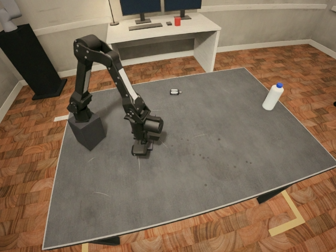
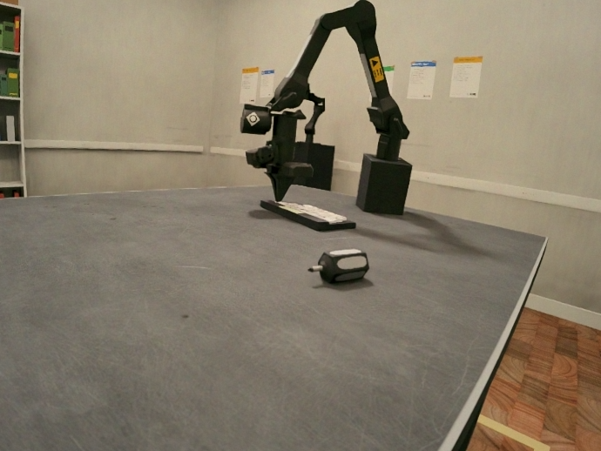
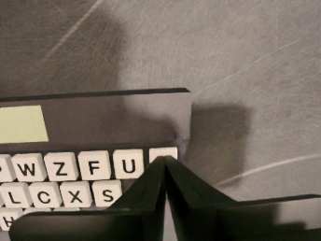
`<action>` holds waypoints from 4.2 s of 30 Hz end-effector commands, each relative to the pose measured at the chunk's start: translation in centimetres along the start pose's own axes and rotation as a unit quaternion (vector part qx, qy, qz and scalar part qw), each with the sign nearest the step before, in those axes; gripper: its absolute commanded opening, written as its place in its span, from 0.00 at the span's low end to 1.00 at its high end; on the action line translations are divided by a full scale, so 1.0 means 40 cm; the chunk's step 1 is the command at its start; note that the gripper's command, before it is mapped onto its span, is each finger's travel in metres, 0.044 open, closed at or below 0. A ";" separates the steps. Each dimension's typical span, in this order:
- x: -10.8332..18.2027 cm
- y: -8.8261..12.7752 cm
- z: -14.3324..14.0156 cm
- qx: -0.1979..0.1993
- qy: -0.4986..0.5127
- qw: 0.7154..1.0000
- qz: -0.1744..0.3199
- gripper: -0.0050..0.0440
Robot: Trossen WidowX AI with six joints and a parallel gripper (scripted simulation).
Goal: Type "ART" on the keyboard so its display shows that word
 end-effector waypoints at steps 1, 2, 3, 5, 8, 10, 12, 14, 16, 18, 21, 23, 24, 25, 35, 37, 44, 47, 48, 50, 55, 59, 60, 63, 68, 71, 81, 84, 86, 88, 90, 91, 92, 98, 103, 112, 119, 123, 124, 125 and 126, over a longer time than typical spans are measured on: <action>-0.005 -0.002 0.000 0.001 -0.001 1.000 -0.003 0.00; -0.004 -0.002 0.000 0.001 -0.001 1.000 -0.002 0.00; -0.004 -0.003 0.000 0.001 -0.001 1.000 -0.002 0.00; -0.004 -0.003 0.000 0.001 -0.001 1.000 -0.002 0.00; -0.008 0.005 -0.001 0.004 0.000 1.000 -0.007 0.00; -0.008 0.005 -0.001 0.004 0.000 1.000 -0.007 0.00; -0.008 0.005 -0.001 0.004 0.000 1.000 -0.007 0.00; -0.008 0.005 -0.001 0.004 0.000 1.000 -0.007 0.00; -0.008 0.005 -0.001 0.004 0.000 1.000 -0.007 0.00; -0.009 0.006 -0.003 0.005 0.001 1.000 -0.008 0.00; -0.019 0.033 -0.009 0.010 0.002 1.000 -0.016 0.00; -0.018 0.063 -0.010 0.010 0.003 1.000 -0.016 0.00; -0.017 0.083 -0.009 0.010 0.003 1.000 -0.016 0.00; -0.016 0.100 -0.008 0.010 0.003 1.000 -0.016 0.00; -0.038 0.083 0.042 0.008 0.000 1.000 -0.007 0.00; -0.078 0.096 0.096 0.012 0.001 1.000 -0.016 0.00; -0.147 0.100 0.338 0.006 0.001 1.000 -0.017 0.00; -0.152 0.104 0.441 0.001 0.001 1.000 -0.019 0.00; -0.152 0.104 0.441 0.001 0.001 1.000 -0.019 0.00; -0.149 0.097 0.464 0.001 0.000 1.000 -0.014 0.00; -0.146 0.097 0.495 -0.001 0.000 1.000 -0.013 0.00; -0.130 0.050 0.491 0.001 -0.001 1.000 0.000 0.00; -0.130 0.046 0.491 0.000 -0.001 1.000 0.000 0.00; -0.131 0.042 0.491 0.000 -0.002 1.000 0.000 0.00; -0.137 0.038 0.492 0.000 -0.001 1.000 -0.004 0.00; -0.135 0.026 0.492 0.000 -0.001 1.000 -0.003 0.00; -0.134 0.001 0.491 0.000 -0.001 1.000 -0.002 0.00; -0.137 0.004 0.491 0.000 -0.001 1.000 -0.005 0.00; -0.137 0.004 0.491 0.000 -0.001 1.000 -0.005 0.00; -0.141 0.011 0.492 -0.002 0.000 1.000 -0.010 0.00; -0.141 0.011 0.492 -0.002 0.000 1.000 -0.010 0.00; -0.141 0.011 0.492 -0.002 0.000 1.000 -0.010 0.00; -0.141 0.011 0.492 -0.002 0.000 1.000 -0.010 0.00; -0.141 0.010 0.492 -0.002 0.000 1.000 -0.010 0.00; -0.136 0.000 0.491 0.000 -0.001 1.000 -0.004 0.00; -0.137 0.006 0.492 -0.001 -0.001 1.000 -0.008 0.00; -0.137 0.006 0.492 -0.001 -0.001 1.000 -0.008 0.00; -0.143 0.018 0.493 -0.001 0.000 1.000 -0.013 0.00; -0.151 0.034 0.494 -0.002 0.001 1.000 -0.019 0.00; -0.152 0.048 0.493 -0.002 0.001 1.000 -0.020 0.00; -0.152 0.064 0.491 -0.002 0.002 1.000 -0.020 0.00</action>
Point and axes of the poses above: the point midway between the two fingers, 35 mm back from their tips, its own y axis back along the fingers, its own z axis across the jaws, x = y × z, the point moved 7 cm from there along y, back along the fingers, and after that the axes turned 15 degrees about y, right-handed, at the moved point
